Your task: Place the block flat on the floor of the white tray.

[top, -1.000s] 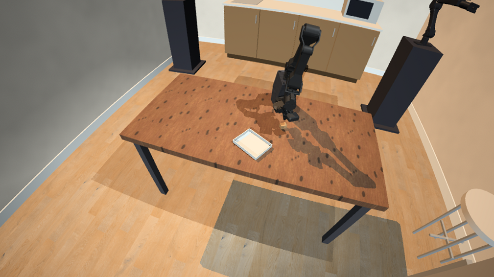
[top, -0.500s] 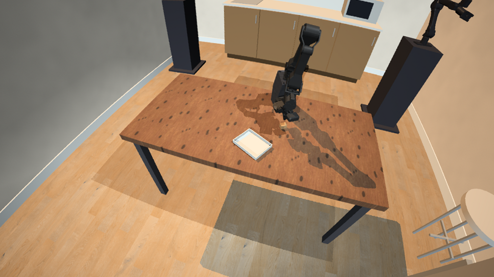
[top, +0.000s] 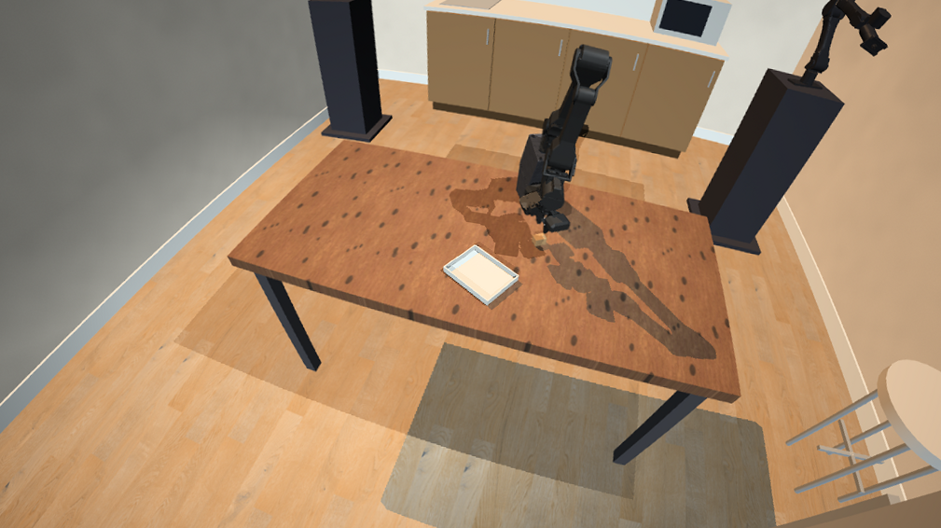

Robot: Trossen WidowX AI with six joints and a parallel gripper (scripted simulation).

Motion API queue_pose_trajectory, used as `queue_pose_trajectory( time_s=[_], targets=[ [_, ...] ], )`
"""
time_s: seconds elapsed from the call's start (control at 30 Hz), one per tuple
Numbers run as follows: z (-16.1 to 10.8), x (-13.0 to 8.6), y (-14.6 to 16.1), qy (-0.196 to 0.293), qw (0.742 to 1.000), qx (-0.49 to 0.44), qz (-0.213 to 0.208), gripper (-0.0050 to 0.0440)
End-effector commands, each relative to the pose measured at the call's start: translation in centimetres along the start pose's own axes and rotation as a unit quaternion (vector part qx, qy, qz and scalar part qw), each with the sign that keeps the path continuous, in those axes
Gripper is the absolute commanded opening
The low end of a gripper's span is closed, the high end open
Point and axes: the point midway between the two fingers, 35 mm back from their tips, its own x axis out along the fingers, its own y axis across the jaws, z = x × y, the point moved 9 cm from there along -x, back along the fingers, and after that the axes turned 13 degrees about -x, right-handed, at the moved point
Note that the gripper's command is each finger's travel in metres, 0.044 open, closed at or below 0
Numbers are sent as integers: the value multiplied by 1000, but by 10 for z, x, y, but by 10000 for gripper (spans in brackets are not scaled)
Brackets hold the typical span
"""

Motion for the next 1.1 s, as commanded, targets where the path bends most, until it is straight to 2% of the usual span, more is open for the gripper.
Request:
queue_pose_trajectory(
  time_s=[0.0,0.33,1.07],
  targets=[
    [2,-2,2,-7,1000,-2,4,215],
    [2,1,2,-7,1000,-2,4,215],
    [2,23,3,-7,1000,-2,4,215]
  ],
)
